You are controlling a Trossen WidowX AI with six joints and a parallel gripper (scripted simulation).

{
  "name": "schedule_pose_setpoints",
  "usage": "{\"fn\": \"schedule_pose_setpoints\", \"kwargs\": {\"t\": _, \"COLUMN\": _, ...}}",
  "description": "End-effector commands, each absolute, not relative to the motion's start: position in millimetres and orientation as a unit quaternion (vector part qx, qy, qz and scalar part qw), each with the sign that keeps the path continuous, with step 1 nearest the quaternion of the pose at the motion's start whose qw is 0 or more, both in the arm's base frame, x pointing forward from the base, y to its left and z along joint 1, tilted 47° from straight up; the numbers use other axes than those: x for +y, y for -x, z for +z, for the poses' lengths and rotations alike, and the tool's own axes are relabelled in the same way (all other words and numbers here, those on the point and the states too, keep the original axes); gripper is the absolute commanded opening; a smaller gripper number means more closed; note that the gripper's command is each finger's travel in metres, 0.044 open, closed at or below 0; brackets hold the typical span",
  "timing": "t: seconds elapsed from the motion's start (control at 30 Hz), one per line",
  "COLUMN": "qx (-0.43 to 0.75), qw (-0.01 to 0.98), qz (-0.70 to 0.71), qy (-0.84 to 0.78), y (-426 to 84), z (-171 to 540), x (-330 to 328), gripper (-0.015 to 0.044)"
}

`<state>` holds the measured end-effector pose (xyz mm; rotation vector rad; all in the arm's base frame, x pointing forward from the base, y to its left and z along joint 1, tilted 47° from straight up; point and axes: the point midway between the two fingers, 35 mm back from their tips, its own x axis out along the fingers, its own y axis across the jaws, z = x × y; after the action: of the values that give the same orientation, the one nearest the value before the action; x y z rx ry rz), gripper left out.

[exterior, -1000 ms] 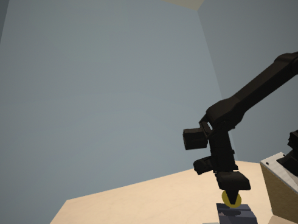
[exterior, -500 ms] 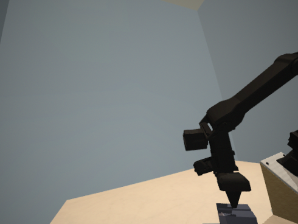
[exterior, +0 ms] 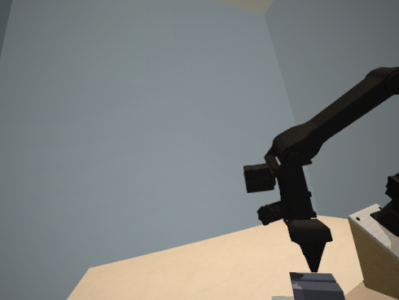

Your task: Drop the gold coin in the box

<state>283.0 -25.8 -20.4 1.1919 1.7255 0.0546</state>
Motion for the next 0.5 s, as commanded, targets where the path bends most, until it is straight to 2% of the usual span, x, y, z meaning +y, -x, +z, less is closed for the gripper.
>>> {"fn": "schedule_pose_setpoints", "kwargs": {"t": 0.0, "qx": 0.713, "qw": 0.5, "qz": 0.023, "qy": -0.491, "y": -282.0, "z": 0.4, "x": -46.6, "gripper": 0.0423}}
{"fn": "schedule_pose_setpoints", "kwargs": {"t": 0.03, "qx": 0.713, "qw": 0.499, "qz": 0.023, "qy": -0.492, "y": -281.2, "z": 5.7, "x": -51.3, "gripper": 0.044}}
{"fn": "schedule_pose_setpoints", "kwargs": {"t": 0.47, "qx": 0.713, "qw": 0.499, "qz": 0.023, "qy": -0.492, "y": -280.9, "z": 7.4, "x": -52.9, "gripper": 0.044}}
